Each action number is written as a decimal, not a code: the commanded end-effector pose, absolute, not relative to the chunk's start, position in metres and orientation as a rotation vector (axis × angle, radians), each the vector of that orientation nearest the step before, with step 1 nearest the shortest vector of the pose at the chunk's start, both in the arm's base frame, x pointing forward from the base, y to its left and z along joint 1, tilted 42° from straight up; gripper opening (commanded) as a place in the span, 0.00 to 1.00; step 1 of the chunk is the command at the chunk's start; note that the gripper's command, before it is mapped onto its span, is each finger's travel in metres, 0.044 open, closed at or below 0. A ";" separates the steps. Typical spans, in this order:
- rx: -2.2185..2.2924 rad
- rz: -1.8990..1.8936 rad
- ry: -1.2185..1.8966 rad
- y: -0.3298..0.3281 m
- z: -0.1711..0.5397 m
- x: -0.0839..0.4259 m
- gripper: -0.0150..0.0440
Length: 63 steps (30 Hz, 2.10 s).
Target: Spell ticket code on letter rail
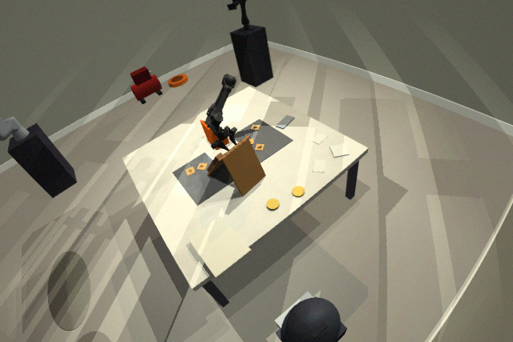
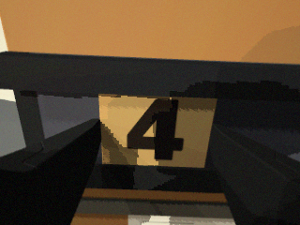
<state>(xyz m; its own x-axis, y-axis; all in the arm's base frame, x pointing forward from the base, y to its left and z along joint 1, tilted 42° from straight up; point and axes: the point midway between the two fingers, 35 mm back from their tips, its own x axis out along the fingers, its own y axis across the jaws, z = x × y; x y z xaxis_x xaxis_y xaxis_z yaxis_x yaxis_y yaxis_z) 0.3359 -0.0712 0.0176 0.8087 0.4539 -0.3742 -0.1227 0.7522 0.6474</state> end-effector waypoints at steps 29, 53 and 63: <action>0.648 0.337 0.548 -0.084 0.005 0.338 0.25; 0.647 0.336 0.548 -0.096 -0.004 0.340 0.25; 0.646 0.336 0.548 -0.101 -0.008 0.341 0.25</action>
